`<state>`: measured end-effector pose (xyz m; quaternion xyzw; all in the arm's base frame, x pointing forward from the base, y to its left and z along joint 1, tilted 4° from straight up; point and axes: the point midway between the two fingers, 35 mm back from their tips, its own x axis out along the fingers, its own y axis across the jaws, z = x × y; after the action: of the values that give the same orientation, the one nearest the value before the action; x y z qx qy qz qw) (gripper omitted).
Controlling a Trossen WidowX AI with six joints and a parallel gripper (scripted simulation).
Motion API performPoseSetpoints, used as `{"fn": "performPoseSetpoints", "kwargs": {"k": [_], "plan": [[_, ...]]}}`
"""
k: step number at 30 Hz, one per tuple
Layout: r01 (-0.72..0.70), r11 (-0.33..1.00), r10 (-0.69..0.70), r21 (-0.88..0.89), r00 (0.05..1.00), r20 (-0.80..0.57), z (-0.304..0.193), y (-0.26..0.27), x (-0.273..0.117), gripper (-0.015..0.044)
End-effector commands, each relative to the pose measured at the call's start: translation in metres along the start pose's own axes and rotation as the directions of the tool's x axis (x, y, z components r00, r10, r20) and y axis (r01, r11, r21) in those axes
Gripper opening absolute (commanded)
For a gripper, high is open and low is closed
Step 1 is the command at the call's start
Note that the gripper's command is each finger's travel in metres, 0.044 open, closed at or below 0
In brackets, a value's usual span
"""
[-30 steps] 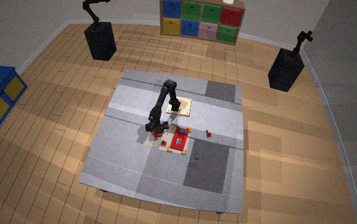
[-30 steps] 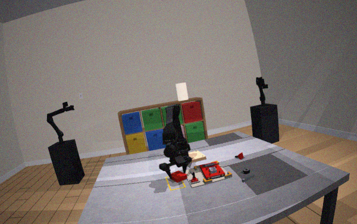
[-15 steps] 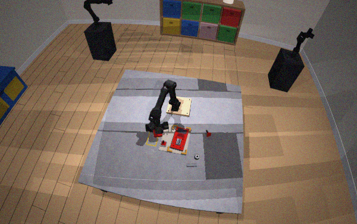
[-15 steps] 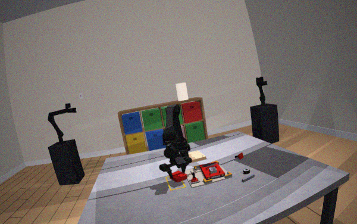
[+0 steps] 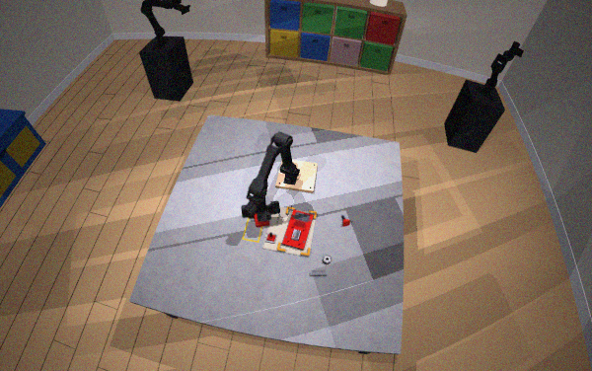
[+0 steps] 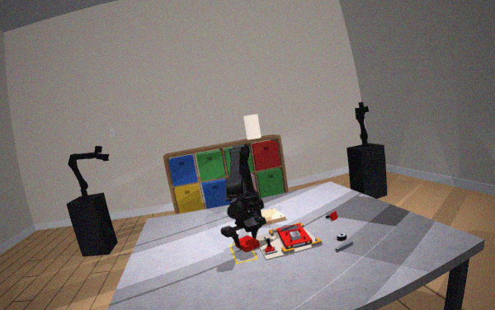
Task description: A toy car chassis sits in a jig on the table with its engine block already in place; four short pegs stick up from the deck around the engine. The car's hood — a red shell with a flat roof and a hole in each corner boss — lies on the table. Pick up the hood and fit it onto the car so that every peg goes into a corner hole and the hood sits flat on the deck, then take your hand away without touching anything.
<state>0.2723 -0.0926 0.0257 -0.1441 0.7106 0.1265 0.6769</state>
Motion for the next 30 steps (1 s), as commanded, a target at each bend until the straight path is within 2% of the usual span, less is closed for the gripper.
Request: {"fn": "performPoseSetpoints", "kwargs": {"k": [1,3,30], "plan": [[0.005,1.000,-0.005,0.001,1.000,0.006,0.001,-0.001,-0.007,0.0039],[0.005,1.000,-0.005,0.001,1.000,0.006,0.001,-0.001,-0.012,0.0000],[0.005,1.000,-0.005,0.001,1.000,0.006,0.001,-0.001,-0.090,0.0000]]}}
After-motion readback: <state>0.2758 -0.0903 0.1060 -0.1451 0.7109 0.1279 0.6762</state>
